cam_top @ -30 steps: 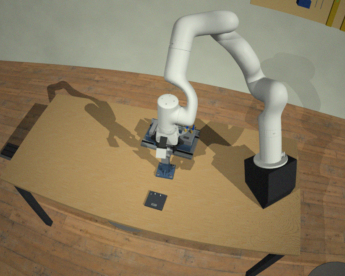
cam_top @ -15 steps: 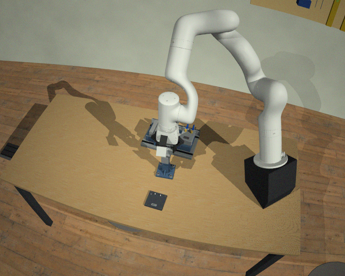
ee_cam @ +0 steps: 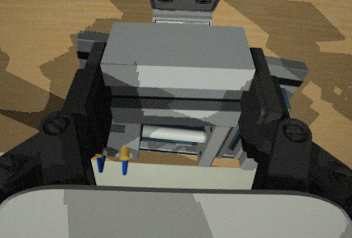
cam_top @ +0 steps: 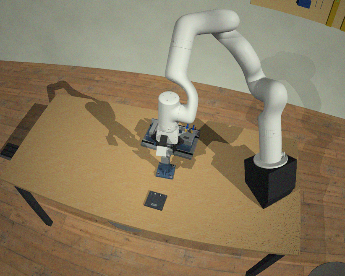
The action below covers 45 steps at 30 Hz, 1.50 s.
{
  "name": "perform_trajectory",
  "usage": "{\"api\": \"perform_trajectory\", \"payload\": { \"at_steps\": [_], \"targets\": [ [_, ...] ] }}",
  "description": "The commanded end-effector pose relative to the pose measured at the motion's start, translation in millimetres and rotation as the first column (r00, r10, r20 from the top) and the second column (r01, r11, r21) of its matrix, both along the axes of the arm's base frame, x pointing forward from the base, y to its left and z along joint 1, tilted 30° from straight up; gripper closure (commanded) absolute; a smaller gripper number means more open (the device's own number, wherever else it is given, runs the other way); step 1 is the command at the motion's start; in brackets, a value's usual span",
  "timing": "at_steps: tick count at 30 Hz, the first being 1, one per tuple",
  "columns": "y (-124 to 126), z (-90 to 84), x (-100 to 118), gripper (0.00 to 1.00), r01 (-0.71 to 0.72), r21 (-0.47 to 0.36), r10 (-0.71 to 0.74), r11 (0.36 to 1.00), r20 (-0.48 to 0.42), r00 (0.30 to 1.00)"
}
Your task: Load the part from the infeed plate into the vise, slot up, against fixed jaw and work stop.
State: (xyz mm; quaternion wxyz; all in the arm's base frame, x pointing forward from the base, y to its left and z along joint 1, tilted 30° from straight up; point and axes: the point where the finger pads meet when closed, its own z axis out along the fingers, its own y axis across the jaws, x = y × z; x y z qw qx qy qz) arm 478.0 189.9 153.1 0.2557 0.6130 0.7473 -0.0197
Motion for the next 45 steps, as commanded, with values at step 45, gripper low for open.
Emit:
{"api": "perform_trajectory", "payload": {
  "at_steps": [45],
  "targets": [
    [10.4, 25.6, -9.9, 1.00, 0.000, 0.001, 0.000, 1.000, 0.001, 1.000]
  ]
}}
